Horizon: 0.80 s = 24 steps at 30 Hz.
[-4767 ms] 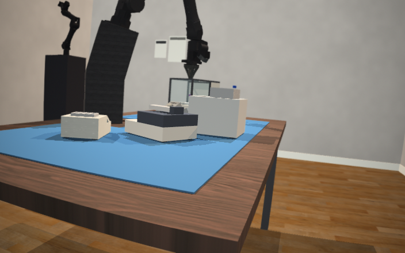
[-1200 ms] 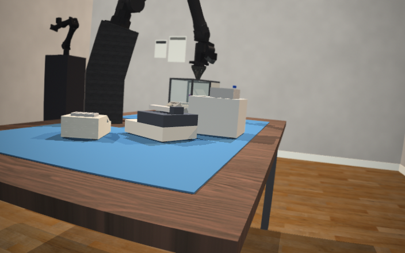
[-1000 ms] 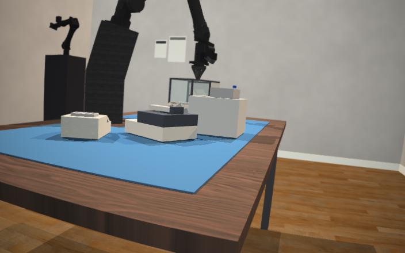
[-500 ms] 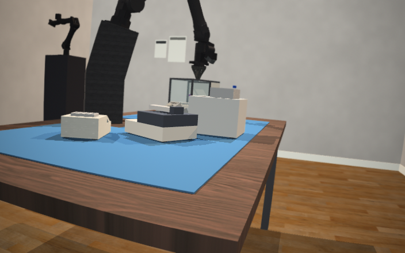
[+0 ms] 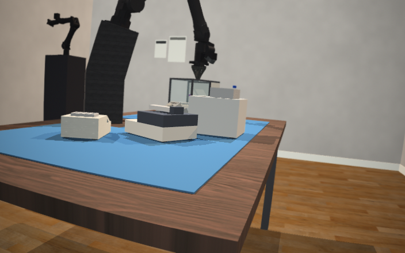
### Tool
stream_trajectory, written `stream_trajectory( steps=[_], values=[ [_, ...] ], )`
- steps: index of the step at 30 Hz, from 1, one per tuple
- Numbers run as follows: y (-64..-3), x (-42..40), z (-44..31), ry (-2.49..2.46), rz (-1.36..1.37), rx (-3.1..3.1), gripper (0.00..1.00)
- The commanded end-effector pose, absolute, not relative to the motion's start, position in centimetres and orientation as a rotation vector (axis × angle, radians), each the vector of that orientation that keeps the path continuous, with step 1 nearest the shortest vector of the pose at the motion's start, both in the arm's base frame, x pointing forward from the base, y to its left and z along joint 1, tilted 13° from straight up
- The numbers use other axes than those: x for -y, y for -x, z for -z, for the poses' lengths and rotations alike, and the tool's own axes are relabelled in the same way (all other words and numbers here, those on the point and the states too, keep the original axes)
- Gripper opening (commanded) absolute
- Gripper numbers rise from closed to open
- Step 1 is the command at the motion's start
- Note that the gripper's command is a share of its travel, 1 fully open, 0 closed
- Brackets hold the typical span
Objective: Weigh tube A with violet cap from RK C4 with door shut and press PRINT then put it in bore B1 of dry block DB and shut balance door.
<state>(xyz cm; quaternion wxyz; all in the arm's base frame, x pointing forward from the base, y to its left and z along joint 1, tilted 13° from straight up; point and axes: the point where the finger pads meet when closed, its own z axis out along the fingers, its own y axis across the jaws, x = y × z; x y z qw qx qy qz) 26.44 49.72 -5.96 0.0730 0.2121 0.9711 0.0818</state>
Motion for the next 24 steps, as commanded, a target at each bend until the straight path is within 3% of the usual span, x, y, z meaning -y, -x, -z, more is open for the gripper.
stream_trajectory(
  steps=[1,4,5,24],
  values=[
    [-27.3,-52.2,5.2,-0.645,-0.316,-2.895,0.06],
    [-27.3,-52.2,5.2,-0.645,-0.316,-2.895,0.06],
    [-26.6,-50.7,4.2,-0.645,-0.322,-2.893,0.3],
    [-26.2,-50.7,3.1,-0.64,-0.311,-2.898,0.3]
  ],
)
